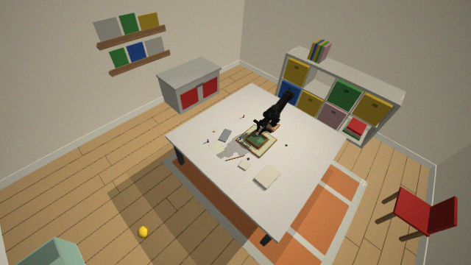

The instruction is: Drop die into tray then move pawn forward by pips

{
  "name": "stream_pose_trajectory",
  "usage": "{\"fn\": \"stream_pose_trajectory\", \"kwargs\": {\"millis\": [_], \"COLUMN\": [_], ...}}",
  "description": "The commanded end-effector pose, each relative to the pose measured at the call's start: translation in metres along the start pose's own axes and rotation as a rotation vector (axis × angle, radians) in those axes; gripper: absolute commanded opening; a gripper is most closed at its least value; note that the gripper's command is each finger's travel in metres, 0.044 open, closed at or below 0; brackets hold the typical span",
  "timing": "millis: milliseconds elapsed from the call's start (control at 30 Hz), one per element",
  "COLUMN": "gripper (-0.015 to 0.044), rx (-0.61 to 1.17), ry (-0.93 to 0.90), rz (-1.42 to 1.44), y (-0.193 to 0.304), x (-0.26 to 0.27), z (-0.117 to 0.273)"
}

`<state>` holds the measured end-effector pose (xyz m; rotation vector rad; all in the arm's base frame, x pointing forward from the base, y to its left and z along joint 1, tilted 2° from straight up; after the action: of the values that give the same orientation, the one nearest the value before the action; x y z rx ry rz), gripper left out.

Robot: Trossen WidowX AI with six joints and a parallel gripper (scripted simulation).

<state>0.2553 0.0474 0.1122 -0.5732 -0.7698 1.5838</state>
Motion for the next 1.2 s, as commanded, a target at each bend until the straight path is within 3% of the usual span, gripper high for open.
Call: {"fn": "stream_pose_trajectory", "kwargs": {"millis": [0,567,867,1100,1167], "gripper": [0.0000,0.0000,0.0236,0.0420,0.0440], "rx": [-0.008,-0.008,-0.008,-0.008,-0.008], "ry": [-0.003,0.001,0.001,-0.003,-0.003], "rz": [-0.001,-0.007,-0.006,-0.001,-0.001], "y": [0.003,0.003,0.002,-0.027,-0.027], "x": [-0.001,-0.001,-0.001,0.000,0.000], "z": [0.018,0.018,0.019,0.045,0.045]}}
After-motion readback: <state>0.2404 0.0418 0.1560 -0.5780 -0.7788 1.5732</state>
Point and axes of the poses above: the point midway between the two fingers, 35 mm back from their tips, its own z axis back along the fingers, its own x axis across the jaws, y = z × x, the point moved 1 cm from there along z, back along the fingers, and after that the axes turned 3 degrees about -z, right-handed, at the moved point
